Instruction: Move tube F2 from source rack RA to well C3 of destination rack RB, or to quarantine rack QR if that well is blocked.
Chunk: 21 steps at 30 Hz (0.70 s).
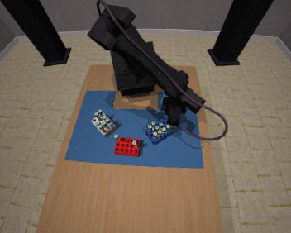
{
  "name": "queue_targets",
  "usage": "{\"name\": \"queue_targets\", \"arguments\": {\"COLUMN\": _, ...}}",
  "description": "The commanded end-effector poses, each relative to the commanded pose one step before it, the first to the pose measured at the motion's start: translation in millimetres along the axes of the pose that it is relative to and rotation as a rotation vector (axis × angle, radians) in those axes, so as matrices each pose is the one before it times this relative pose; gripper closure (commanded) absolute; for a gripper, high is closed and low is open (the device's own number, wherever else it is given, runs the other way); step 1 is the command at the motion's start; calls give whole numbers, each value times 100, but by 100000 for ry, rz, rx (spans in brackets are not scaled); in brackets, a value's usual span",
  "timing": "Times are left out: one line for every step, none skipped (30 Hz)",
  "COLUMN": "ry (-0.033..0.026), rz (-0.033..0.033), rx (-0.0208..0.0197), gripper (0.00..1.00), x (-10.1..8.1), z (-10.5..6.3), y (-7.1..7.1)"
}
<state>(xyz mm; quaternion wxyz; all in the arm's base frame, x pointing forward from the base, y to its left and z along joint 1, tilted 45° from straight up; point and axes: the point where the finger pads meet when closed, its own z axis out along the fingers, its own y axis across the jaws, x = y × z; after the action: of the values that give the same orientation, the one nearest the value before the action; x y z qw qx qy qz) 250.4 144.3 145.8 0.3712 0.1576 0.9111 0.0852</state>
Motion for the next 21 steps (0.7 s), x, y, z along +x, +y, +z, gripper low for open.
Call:
{"name": "queue_targets", "arguments": {"ry": 1017, "rz": -1513, "rx": 565, "gripper": 100, "x": 633, "z": 623, "y": -187}}
{"name": "queue_targets", "arguments": {"ry": -254, "rz": 375, "rx": -185, "gripper": 100, "x": -199, "z": -9, "y": 152}}
{"name": "queue_targets", "arguments": {"ry": -730, "rz": 802, "rx": -726, "gripper": 100, "x": -404, "z": -160, "y": 243}}
{"name": "queue_targets", "arguments": {"ry": -625, "rz": 781, "rx": -649, "gripper": 100, "x": -260, "z": -164, "y": 12}}
{"name": "queue_targets", "arguments": {"ry": -415, "rz": 289, "rx": -349, "gripper": 100, "x": -112, "z": -89, "y": -18}}
{"name": "queue_targets", "arguments": {"ry": 182, "rz": -307, "rx": 479, "gripper": 100, "x": 99, "z": 139, "y": -77}}
{"name": "queue_targets", "arguments": {"ry": 890, "rz": -860, "rx": 681, "gripper": 100, "x": 379, "z": 264, "y": -123}}
{"name": "queue_targets", "arguments": {"ry": 887, "rz": -819, "rx": 830, "gripper": 100, "x": 387, "z": 287, "y": -179}}
{"name": "queue_targets", "arguments": {"ry": 264, "rz": -77, "rx": 387, "gripper": 100, "x": 97, "z": 145, "y": -116}}
{"name": "queue_targets", "arguments": {"ry": -259, "rz": 418, "rx": -110, "gripper": 100, "x": -115, "z": -1, "y": -45}}
{"name": "queue_targets", "arguments": {"ry": -667, "rz": 710, "rx": -1111, "gripper": 100, "x": -230, "z": -236, "y": 39}}
{"name": "queue_targets", "arguments": {"ry": 0, "rz": 0, "rx": 0, "gripper": 100, "x": 0, "z": 0, "y": 0}}
{"name": "queue_targets", "arguments": {"ry": 0, "rz": 0, "rx": 0, "gripper": 100, "x": 0, "z": 0, "y": 0}}
{"name": "queue_targets", "arguments": {"ry": -2466, "rz": 1754, "rx": -3216, "gripper": 100, "x": -1284, "z": -742, "y": 1210}}
{"name": "queue_targets", "arguments": {"ry": 256, "rz": 192, "rx": 371, "gripper": 100, "x": -14, "z": 157, "y": -109}}
{"name": "queue_targets", "arguments": {"ry": 557, "rz": -415, "rx": 534, "gripper": 100, "x": 244, "z": 194, "y": -211}}
{"name": "queue_targets", "arguments": {"ry": 722, "rz": -593, "rx": 832, "gripper": 100, "x": 365, "z": 252, "y": -341}}
{"name": "queue_targets", "arguments": {"ry": 579, "rz": -616, "rx": 990, "gripper": 100, "x": 353, "z": 260, "y": -376}}
{"name": "queue_targets", "arguments": {"ry": 626, "rz": -651, "rx": 1044, "gripper": 100, "x": 382, "z": 272, "y": -395}}
{"name": "queue_targets", "arguments": {"ry": 115, "rz": -89, "rx": 118, "gripper": 100, "x": 49, "z": 83, "y": -47}}
{"name": "queue_targets", "arguments": {"ry": 202, "rz": -216, "rx": -82, "gripper": 100, "x": 85, "z": 59, "y": 18}}
